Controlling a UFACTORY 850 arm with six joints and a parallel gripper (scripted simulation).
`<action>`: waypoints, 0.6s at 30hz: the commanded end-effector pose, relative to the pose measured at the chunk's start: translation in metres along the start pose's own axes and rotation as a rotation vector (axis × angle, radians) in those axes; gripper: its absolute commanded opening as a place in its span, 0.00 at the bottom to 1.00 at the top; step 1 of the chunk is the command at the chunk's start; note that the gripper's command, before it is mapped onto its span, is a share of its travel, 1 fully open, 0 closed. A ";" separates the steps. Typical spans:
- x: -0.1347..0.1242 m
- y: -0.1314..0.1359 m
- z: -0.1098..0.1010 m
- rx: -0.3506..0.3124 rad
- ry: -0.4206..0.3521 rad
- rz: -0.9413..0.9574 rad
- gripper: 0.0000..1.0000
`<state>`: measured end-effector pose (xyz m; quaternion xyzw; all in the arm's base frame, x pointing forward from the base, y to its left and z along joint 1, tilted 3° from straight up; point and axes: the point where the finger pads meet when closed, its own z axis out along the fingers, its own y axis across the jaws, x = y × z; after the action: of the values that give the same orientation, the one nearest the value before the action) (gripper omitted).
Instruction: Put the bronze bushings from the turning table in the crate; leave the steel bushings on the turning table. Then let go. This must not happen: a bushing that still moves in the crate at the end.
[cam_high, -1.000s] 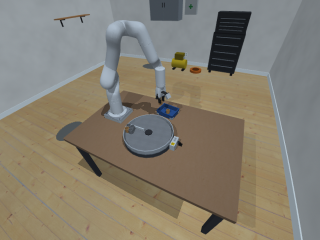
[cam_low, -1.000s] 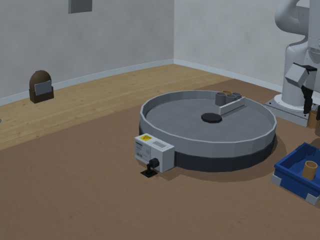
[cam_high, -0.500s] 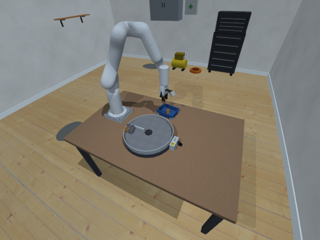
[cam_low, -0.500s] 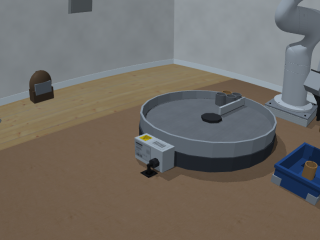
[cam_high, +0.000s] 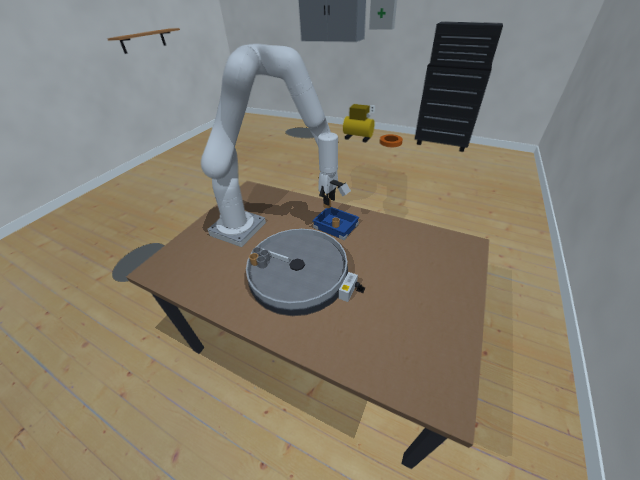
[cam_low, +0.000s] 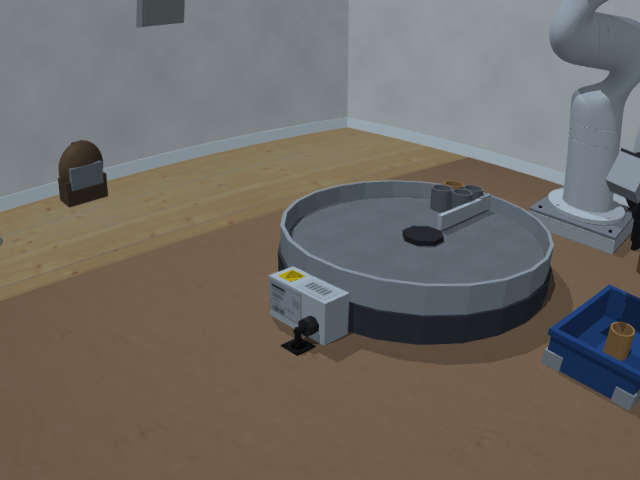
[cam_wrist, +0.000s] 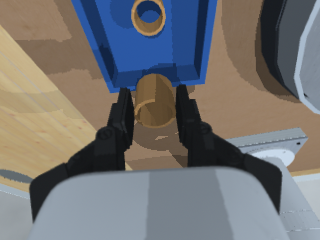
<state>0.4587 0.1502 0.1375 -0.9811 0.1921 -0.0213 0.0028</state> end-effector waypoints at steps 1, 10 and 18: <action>0.001 -0.001 0.013 0.002 0.002 0.000 0.00; 0.001 -0.001 0.053 0.002 0.002 0.000 0.00; 0.001 -0.001 0.054 0.002 0.002 0.000 0.00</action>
<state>0.4619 0.1504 0.0833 -0.9811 0.1921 -0.0220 0.0032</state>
